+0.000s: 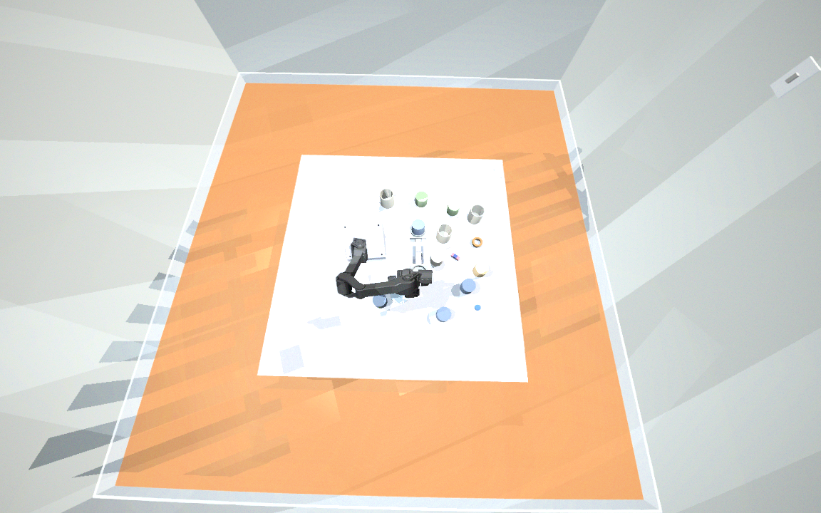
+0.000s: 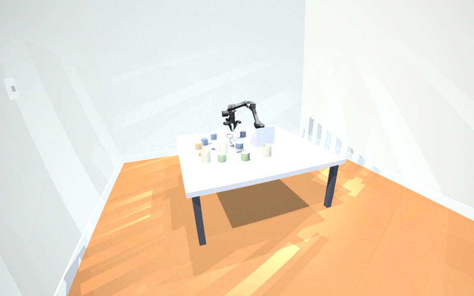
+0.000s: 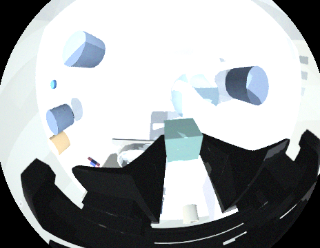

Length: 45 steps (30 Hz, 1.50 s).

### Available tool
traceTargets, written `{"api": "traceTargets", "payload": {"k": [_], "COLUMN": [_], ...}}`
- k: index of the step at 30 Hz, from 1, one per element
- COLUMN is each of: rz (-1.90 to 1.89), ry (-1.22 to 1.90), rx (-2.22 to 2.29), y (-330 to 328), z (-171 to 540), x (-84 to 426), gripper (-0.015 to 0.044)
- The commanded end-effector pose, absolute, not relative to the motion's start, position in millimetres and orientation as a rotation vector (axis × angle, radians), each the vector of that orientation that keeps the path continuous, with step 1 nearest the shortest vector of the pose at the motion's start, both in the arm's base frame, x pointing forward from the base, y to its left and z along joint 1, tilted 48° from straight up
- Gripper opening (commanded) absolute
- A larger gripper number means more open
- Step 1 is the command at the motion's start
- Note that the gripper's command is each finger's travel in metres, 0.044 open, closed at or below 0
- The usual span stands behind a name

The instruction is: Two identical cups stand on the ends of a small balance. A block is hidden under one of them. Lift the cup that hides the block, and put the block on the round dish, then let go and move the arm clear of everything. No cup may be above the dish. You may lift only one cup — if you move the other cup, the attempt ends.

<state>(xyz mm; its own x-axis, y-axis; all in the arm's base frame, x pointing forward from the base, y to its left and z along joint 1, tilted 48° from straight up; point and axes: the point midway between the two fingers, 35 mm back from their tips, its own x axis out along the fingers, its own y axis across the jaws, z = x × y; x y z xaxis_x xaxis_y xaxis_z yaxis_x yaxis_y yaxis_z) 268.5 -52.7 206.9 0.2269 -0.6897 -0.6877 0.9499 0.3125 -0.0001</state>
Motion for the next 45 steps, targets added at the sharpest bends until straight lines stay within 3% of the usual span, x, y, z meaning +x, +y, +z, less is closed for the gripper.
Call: {"api": "traceTargets", "payload": {"k": [1, 16, 45], "rz": [-1.192, -1.213, -1.214], "ry": [0.655, 0.632, 0.629], "rx": [0.471, 0.455, 0.454], "y": [-66.7, -105.3, -143.1], "z": [205.8, 203.5, 168.8], "x": [260.5, 234.6, 246.2], "gripper": [0.0000, 0.0000, 0.0000]}}
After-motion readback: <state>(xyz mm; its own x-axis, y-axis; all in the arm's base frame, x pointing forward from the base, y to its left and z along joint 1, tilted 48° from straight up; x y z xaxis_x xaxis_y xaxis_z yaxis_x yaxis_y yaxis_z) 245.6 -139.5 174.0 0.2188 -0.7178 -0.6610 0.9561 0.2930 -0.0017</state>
